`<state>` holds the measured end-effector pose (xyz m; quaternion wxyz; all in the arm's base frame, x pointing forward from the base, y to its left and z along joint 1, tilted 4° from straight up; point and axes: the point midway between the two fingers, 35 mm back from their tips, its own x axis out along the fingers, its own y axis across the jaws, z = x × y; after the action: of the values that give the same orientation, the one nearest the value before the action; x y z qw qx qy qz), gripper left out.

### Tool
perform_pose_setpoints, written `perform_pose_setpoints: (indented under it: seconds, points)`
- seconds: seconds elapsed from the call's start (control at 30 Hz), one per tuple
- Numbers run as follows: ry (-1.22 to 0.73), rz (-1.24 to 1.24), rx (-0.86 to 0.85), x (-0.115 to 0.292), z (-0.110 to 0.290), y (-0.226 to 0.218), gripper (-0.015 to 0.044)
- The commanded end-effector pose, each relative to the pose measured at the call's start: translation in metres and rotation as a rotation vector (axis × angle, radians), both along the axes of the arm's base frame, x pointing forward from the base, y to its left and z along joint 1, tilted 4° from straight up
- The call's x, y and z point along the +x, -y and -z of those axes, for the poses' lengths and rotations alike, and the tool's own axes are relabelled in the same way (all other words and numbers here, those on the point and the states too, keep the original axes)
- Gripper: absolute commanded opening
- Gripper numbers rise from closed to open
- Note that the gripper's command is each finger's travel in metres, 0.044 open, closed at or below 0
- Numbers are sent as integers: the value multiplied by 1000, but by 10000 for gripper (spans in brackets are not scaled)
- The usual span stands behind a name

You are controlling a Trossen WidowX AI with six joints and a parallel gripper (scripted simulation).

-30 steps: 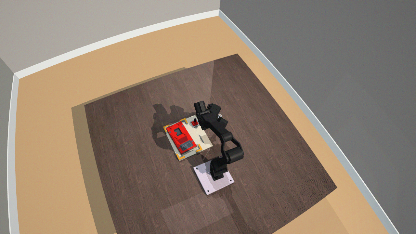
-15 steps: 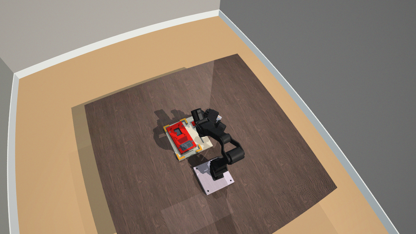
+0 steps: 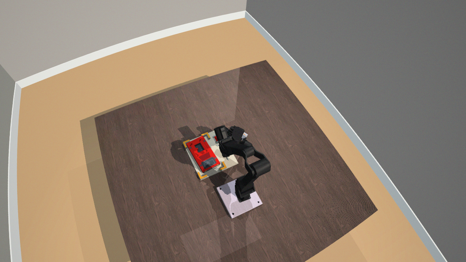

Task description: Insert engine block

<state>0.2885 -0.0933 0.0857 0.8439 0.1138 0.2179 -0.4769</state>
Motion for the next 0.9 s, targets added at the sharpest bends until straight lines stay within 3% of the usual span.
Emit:
perform_pose_setpoints:
  seconds: [0.0,0.87]
  points:
    - [-4,-2,-4,0,9,1,0]
    - [-5,-2,-4,0,59,4,0]
